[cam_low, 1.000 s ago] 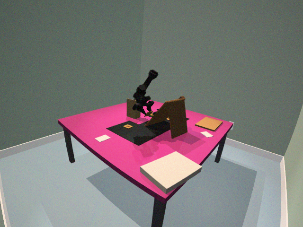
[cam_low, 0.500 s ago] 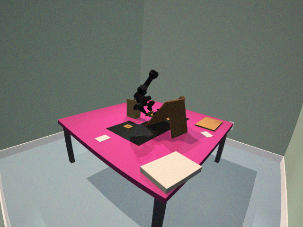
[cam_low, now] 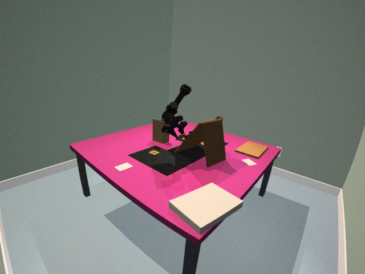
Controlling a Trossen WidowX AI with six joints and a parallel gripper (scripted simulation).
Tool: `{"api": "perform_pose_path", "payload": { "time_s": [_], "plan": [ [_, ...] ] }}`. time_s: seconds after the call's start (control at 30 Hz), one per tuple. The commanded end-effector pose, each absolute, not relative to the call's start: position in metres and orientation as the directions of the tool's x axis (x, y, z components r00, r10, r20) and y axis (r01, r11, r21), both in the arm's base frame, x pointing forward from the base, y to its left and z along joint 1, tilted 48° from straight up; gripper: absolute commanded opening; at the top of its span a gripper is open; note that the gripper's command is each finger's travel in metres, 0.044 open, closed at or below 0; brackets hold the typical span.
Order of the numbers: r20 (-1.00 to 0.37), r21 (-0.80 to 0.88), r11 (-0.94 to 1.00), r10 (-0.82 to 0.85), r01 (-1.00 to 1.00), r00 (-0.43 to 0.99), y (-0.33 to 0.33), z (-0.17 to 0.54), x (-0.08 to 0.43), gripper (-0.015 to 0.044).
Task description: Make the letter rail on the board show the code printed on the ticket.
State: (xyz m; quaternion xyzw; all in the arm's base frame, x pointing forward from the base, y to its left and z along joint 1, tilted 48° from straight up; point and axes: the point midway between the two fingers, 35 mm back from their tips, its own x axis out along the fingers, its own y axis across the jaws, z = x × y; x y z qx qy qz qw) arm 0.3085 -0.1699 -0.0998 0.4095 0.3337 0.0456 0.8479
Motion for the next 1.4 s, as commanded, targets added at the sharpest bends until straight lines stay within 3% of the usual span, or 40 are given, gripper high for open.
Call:
{"api": "perform_pose_path", "payload": {
  "time_s": [0.0,1.37],
  "plan": [
    [-0.530,0.722,0.662,0.345,0.199,0.774,-0.169,-0.097,0.309,0.0000],
    [-0.530,0.723,0.661,0.346,0.199,0.774,-0.156,-0.082,0.313,0.0000]
  ]
}}
